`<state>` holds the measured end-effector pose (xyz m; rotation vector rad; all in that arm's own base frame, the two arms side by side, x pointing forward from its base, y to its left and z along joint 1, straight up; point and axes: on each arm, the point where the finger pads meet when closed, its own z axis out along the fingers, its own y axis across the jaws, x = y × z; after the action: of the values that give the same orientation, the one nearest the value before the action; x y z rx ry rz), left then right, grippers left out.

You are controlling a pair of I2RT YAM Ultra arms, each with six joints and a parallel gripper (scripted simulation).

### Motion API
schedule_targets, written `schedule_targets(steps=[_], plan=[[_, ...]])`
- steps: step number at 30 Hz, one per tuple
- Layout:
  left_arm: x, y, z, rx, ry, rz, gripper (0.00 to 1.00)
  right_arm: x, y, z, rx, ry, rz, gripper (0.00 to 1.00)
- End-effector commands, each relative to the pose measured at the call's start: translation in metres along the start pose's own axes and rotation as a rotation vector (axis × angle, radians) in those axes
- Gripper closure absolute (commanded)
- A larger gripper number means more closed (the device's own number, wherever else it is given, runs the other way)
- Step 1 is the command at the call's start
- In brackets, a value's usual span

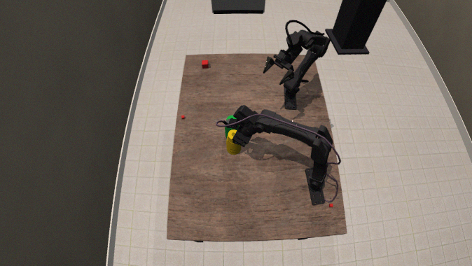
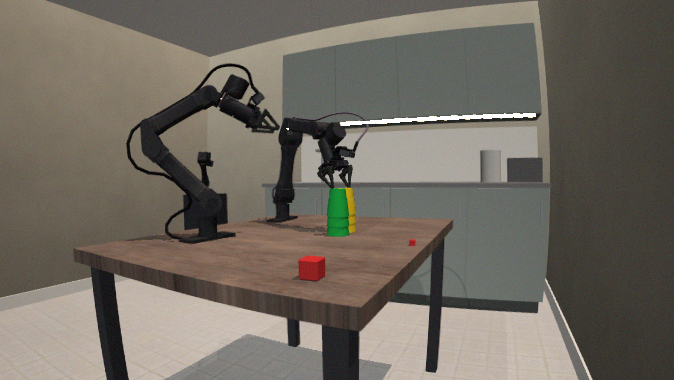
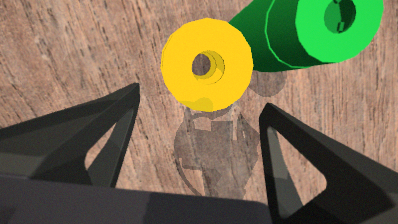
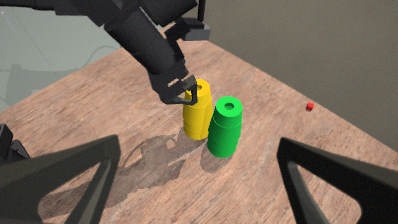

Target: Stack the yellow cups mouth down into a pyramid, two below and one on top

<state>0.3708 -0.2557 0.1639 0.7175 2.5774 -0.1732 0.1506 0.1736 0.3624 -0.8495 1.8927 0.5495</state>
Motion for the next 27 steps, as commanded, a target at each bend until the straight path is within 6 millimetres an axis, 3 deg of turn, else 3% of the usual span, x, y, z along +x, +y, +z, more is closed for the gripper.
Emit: schedule_targets(steps=[1, 27], plan=[[-0.030, 0.002, -0.007, -0.004, -0.076, -0.014, 0.19, 0.000, 0.001, -0.004, -0.002, -0.011, 0.003, 0.00], [-0.030, 0.004, 0.026, -0.005, -0.073, -0.016, 0.19, 0.000, 0.001, -0.004, -0.002, -0.011, 0.003, 0.00]])
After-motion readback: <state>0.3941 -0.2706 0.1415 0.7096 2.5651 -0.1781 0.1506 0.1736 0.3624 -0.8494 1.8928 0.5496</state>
